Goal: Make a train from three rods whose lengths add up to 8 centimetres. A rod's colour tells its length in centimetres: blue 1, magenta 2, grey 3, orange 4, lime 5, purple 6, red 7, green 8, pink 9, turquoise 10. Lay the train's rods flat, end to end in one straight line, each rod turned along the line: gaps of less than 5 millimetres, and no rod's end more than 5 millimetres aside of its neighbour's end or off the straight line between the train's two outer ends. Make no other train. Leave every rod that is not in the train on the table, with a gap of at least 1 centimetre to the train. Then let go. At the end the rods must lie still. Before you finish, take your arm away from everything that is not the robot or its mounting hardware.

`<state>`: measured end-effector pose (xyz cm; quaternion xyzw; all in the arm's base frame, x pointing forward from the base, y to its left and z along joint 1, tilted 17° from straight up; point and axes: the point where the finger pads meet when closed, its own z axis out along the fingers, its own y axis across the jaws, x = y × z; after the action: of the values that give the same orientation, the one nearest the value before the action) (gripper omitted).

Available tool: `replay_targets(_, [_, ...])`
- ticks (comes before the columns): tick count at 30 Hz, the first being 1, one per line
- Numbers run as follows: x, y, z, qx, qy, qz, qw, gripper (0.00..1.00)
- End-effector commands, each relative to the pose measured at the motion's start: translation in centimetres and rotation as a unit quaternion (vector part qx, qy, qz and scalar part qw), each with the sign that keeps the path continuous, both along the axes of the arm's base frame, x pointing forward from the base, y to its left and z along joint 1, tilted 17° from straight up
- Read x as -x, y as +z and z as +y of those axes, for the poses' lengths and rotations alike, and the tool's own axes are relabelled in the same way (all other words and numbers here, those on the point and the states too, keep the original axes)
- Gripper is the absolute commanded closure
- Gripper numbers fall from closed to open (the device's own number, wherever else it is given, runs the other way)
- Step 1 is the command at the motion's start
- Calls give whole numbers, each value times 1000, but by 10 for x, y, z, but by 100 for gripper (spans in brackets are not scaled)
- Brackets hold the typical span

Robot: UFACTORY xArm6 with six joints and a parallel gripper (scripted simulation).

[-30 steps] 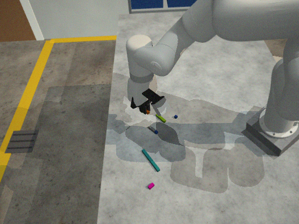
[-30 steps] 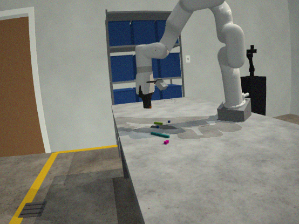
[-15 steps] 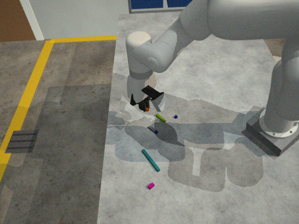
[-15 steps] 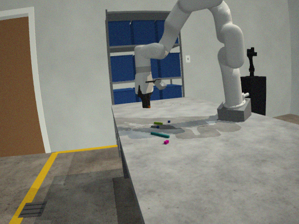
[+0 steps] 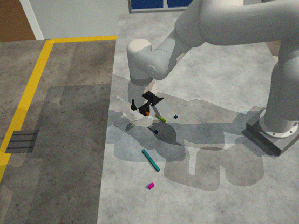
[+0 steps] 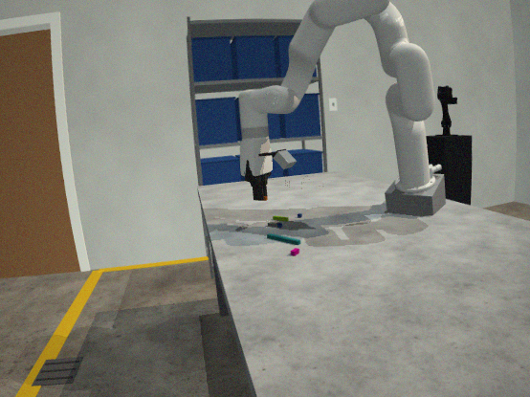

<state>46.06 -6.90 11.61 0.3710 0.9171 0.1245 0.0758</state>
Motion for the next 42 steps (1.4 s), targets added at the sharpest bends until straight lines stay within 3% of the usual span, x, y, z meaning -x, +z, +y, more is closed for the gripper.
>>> replay_targets(1, [-5, -13, 2, 0, 0, -2, 1000, 96])
replay_targets(7, [-11, -38, 7, 0, 0, -2, 1000, 96])
replay_targets(16, [-16, -55, 10, 0, 0, -2, 1000, 96])
replay_targets(42, [-16, -58, 10, 0, 0, -2, 1000, 96])
